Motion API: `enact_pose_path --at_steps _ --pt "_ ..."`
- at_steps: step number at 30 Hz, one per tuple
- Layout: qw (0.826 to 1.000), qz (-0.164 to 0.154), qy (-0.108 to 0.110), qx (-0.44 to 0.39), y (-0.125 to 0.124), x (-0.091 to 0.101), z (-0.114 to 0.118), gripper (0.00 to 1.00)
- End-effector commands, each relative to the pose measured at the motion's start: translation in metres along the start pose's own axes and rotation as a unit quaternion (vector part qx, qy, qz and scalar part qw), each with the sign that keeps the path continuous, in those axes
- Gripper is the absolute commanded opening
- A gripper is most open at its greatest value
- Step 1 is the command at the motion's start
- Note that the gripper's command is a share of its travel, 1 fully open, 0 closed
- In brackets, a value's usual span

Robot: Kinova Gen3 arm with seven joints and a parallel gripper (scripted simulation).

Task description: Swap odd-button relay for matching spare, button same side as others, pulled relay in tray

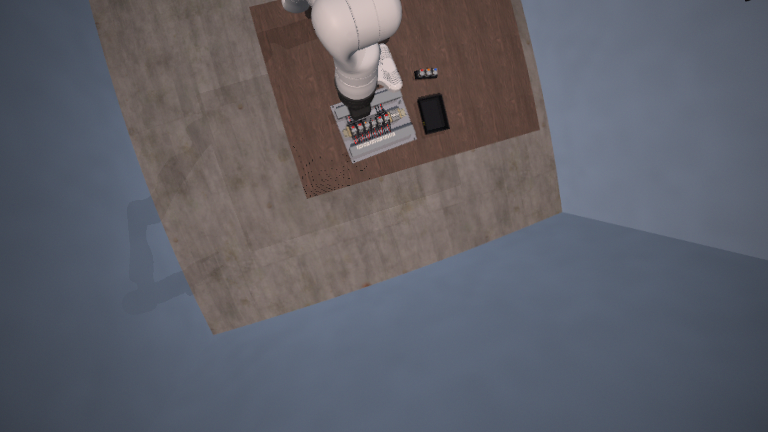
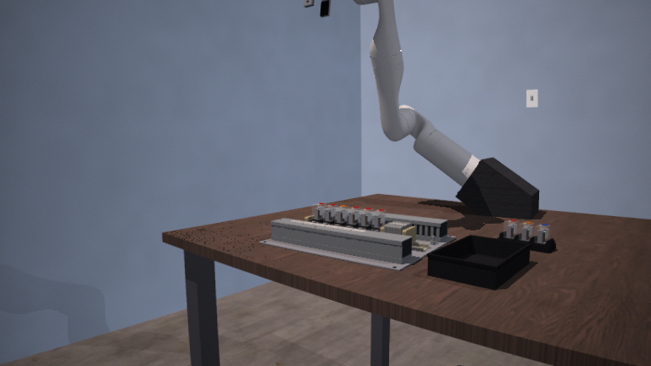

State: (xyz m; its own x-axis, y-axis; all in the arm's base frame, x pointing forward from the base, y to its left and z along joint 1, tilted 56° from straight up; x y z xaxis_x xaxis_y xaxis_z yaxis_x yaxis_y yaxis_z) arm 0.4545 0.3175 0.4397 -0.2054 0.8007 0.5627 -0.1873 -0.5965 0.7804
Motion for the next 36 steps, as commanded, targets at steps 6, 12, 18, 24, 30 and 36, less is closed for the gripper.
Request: enact_pose_path --at_steps 6,12,18,24,30,36 --pt "1.000 -0.007 -0.023 0.000 -0.001 -0.015 0.001 1.00" --pt "0.999 -0.016 -0.051 0.000 -0.001 -0.033 0.003 1.00" --pt "0.997 -0.023 -0.074 0.001 -0.002 -0.049 0.004 1.00" --pt "0.998 -0.020 -0.060 -0.004 0.002 -0.060 0.002 1.00" --pt "0.997 -0.022 -0.068 -0.001 0.002 -0.082 0.000 1.00" --pt "0.997 -0.023 -0.074 0.001 0.002 -0.097 -0.002 1.00"
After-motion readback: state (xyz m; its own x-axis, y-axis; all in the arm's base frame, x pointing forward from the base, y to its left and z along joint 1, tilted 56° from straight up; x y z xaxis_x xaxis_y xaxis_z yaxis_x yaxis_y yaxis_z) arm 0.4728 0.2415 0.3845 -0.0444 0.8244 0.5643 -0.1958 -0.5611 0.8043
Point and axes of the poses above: the point where the finger pads meet when closed, its own x axis back along the fingers, its own z axis across the jaws, y = z × x, the point moved 8 cm from there along x, back along the fingers, and after that the axes turned 12 degrees about -x, right-handed, at the moved point
